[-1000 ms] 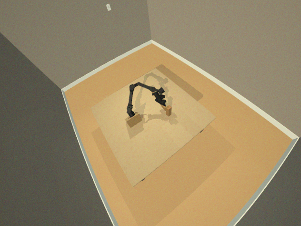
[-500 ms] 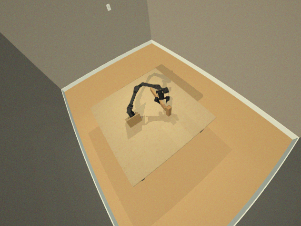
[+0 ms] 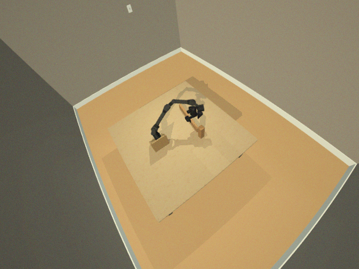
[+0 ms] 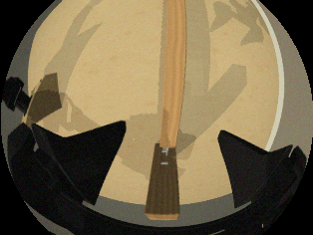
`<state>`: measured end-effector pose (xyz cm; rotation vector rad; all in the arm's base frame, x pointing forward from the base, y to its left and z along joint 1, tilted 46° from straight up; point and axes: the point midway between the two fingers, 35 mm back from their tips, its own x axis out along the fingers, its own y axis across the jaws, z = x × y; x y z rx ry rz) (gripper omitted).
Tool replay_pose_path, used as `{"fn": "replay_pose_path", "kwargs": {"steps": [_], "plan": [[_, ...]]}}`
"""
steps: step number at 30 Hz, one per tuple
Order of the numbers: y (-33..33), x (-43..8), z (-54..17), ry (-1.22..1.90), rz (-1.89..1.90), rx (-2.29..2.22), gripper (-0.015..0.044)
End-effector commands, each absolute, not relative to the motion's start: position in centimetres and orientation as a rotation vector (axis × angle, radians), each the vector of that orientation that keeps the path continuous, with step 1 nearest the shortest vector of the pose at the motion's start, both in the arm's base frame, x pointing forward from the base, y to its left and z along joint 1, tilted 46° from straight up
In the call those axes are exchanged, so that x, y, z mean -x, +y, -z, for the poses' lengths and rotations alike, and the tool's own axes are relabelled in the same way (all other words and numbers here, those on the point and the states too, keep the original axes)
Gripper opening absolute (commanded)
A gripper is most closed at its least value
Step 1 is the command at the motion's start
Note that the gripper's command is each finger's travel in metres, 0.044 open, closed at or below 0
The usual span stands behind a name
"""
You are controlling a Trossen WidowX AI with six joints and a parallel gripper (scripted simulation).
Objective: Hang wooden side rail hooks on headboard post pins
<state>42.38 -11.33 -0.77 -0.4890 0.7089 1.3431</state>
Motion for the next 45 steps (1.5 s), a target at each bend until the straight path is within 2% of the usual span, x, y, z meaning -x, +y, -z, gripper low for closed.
{"fn": "replay_pose_path", "kwargs": {"steps": [1, 8, 45], "plan": [[-11.2, -42.5, 0.7, 0.681, -1.358, 0.501, 0.044], [-8.8, -42.8, 3.0, 0.679, -1.358, 0.5, 0.044], [-4.7, -43.3, 7.0, 0.677, -1.358, 0.5, 0.044]]}}
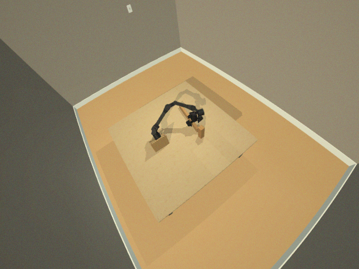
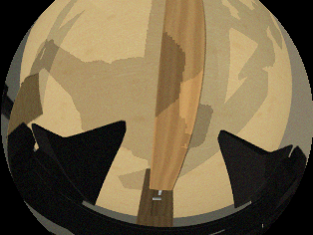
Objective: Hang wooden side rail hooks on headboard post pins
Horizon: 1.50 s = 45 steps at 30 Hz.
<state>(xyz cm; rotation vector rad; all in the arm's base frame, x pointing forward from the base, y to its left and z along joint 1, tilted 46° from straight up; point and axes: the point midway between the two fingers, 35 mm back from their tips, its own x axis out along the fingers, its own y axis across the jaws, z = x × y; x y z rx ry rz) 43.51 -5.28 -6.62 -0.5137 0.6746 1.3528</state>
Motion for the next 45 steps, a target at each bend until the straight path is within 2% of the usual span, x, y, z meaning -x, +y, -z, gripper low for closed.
{"fn": "replay_pose_path", "kwargs": {"steps": [1, 20, 32, 37, 41, 45], "plan": [[-4.6, -43.3, 7.1, 0.677, -1.358, 0.5, 0.044], [-2.7, -43.4, 8.8, 0.675, -1.359, 0.497, 0.044], [-2.7, -43.4, 8.8, 0.675, -1.359, 0.497, 0.0125], [-2.7, -43.4, 8.8, 0.675, -1.359, 0.497, 0.0092], [-2.7, -43.4, 8.8, 0.675, -1.359, 0.497, 0.0], [-2.7, -43.4, 8.8, 0.675, -1.359, 0.497, 0.0]]}}
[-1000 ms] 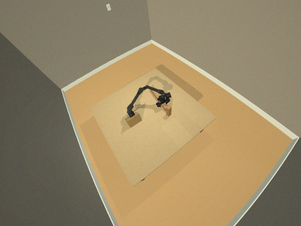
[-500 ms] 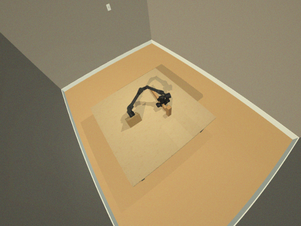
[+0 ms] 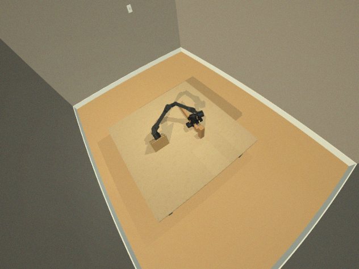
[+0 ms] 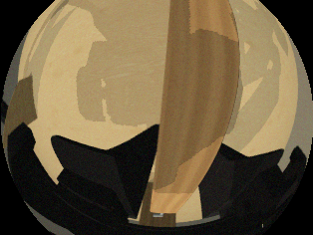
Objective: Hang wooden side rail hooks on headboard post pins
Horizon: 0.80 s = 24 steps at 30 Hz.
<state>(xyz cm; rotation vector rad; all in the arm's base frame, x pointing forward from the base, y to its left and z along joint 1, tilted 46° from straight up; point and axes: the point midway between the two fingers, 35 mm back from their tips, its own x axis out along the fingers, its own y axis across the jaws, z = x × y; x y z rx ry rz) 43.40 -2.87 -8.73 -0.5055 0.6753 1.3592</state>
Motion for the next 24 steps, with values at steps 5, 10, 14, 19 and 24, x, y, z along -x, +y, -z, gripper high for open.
{"fn": "replay_pose_path", "kwargs": {"steps": [5, 10, 14, 19, 24], "plan": [[-2.8, -43.2, 8.7, 0.661, -1.368, 0.515, 0.0], [-2.8, -42.9, 8.7, 0.631, -1.386, 0.551, 0.0], [-2.8, -42.6, 8.7, 0.608, -1.399, 0.579, 0.0], [-2.8, -42.4, 8.7, 0.58, -1.415, 0.613, 0.0], [-2.8, -42.1, 8.7, 0.578, -1.416, 0.615, 0.0]]}}
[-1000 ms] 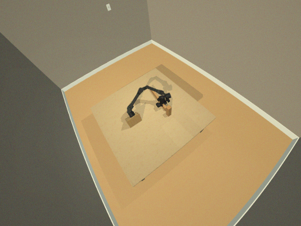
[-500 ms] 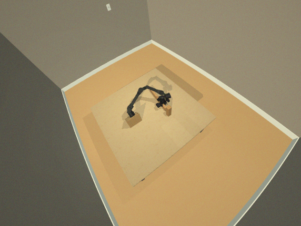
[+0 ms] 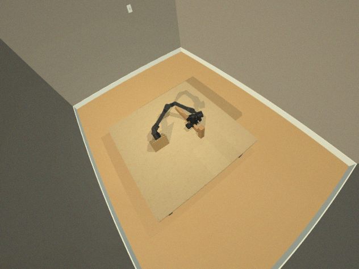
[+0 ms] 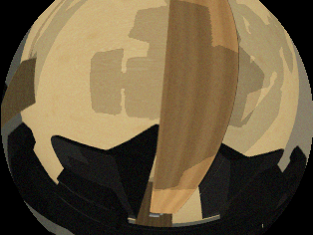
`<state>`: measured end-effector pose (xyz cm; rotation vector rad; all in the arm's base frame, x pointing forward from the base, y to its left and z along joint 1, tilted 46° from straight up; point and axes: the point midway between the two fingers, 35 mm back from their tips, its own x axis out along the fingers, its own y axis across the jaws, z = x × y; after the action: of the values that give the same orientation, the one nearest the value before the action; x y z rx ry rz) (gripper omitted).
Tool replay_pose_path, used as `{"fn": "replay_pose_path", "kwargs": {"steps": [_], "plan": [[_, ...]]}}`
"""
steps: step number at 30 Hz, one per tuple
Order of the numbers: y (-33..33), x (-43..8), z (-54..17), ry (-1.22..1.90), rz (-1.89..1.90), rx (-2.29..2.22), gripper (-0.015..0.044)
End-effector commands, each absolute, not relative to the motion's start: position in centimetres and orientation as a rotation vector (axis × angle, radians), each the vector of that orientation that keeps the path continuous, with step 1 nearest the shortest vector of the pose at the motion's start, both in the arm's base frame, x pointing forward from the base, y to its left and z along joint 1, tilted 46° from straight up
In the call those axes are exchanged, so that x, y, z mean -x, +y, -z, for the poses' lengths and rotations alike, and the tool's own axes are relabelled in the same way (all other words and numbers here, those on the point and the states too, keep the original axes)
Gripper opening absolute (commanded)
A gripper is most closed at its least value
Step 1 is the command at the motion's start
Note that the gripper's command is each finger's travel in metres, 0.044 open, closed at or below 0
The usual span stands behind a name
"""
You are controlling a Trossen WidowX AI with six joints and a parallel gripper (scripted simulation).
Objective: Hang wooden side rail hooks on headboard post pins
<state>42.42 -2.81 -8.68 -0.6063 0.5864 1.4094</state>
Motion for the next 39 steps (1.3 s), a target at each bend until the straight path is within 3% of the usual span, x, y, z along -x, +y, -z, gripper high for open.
{"fn": "replay_pose_path", "kwargs": {"steps": [1, 39], "plan": [[-2.78, -42.09, 8.7, 0.578, -1.416, 0.615, 0.0], [-2.87, -41.58, 8.6, 0.578, -1.416, 0.615, 0.0]]}}
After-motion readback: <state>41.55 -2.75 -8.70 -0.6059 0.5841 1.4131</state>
